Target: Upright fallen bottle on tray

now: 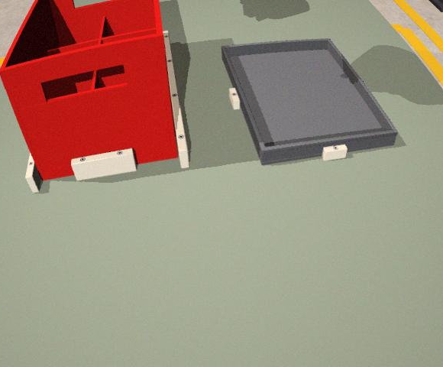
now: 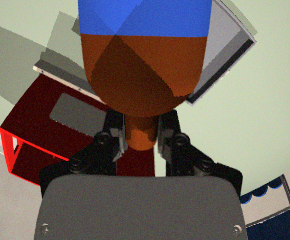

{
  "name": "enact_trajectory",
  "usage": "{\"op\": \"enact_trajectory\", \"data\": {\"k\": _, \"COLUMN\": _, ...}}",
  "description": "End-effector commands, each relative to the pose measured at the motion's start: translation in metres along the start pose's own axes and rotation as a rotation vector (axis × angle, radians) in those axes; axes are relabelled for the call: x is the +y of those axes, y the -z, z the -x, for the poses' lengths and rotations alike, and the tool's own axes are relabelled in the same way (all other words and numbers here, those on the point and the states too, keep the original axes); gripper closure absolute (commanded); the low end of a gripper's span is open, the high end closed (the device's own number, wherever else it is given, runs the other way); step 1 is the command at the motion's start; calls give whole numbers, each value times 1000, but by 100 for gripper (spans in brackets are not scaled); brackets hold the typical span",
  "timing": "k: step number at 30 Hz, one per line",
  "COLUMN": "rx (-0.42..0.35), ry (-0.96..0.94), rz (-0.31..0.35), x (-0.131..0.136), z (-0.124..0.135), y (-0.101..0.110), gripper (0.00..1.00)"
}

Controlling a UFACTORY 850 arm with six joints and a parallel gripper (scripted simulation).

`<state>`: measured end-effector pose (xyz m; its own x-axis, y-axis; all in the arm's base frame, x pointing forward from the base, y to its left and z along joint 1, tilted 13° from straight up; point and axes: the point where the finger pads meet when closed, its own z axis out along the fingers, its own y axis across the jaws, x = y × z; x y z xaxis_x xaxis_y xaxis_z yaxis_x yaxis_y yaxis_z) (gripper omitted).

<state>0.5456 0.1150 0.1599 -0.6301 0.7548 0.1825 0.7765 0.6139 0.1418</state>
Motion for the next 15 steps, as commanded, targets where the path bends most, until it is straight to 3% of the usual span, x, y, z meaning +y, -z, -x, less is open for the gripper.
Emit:
{"op": "enact_trajectory", "data": {"k": 1, "rx": 0, "ry": 79, "rz": 3, "x": 1, "z": 0, "y": 1, "gripper": 100}}
{"op": "enact_trajectory", "data": {"k": 15, "rx": 0, "ry": 172, "rz": 3, "x": 1, "z": 0, "y": 1, "gripper": 100}}
